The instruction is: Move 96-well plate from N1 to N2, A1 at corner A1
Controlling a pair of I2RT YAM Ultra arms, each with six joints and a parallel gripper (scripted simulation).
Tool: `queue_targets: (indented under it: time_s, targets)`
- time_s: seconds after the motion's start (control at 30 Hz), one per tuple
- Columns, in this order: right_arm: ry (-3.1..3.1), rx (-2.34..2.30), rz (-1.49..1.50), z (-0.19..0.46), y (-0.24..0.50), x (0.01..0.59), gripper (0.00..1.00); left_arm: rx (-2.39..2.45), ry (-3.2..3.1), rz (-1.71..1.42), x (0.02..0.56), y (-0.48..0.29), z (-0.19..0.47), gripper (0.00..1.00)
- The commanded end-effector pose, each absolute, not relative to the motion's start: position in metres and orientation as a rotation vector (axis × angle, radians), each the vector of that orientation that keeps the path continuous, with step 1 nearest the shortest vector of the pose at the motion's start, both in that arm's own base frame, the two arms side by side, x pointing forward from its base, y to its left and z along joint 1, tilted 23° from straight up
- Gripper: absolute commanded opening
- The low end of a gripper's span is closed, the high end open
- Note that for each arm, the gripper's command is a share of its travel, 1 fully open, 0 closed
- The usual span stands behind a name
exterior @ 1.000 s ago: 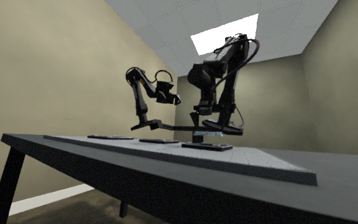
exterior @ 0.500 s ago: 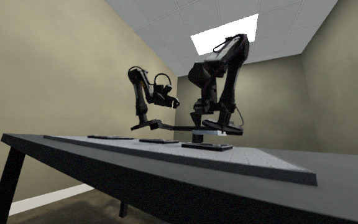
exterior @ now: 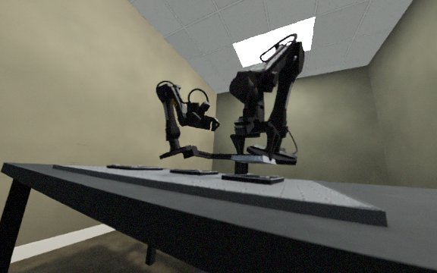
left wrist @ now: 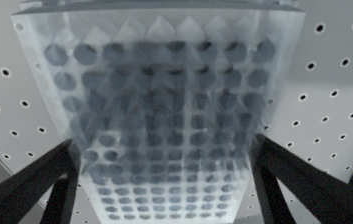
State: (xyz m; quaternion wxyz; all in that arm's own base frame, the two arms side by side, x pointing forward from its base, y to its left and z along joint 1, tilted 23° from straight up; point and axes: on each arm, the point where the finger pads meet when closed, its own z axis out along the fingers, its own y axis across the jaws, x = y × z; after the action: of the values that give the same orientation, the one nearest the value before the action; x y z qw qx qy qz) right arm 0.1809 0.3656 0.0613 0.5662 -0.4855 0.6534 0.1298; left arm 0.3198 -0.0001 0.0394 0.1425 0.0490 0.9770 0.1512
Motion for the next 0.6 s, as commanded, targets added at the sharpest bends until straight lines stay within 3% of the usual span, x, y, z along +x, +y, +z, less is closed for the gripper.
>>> queue_targets:
  time_s: [0.0,0.57]
  targets:
    - [1.507,-1.134,0.334,0.0693,0.3711,0.1782,1.00,0.157,2.794,0.427,0.3235,0.0013,0.0373,0.80]
    - [1.507,-1.134,0.334,0.0693,0.3711,0.1782,1.00,0.130,2.773,0.411,0.3294,-0.0020,0.0408,0.80]
